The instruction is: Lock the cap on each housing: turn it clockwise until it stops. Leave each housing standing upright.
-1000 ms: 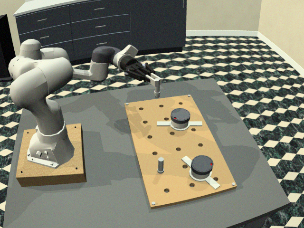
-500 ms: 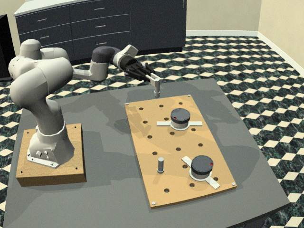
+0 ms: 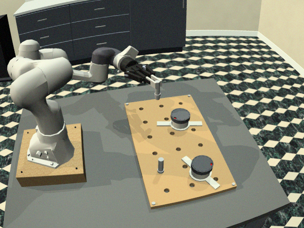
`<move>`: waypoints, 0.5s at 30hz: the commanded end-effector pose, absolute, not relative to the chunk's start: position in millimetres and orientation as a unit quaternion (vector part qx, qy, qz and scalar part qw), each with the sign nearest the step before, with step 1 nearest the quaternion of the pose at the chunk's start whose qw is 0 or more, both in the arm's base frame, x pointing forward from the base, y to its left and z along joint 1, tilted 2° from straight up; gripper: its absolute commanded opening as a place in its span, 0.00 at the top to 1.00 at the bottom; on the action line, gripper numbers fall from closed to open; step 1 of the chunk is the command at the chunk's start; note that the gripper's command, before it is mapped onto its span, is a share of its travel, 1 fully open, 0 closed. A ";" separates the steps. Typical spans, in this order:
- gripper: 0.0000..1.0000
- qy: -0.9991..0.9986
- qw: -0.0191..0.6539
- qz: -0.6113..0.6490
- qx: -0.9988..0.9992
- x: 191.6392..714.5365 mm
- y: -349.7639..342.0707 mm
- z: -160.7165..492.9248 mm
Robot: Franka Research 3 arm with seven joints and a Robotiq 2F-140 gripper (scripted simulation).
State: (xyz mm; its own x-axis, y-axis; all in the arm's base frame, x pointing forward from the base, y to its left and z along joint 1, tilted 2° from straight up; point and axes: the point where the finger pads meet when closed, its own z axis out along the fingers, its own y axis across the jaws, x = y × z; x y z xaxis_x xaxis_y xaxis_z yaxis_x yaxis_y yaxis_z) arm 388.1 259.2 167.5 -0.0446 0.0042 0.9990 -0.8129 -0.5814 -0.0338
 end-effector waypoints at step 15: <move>0.90 -0.330 0.313 0.644 0.615 396.2 211.1 165.3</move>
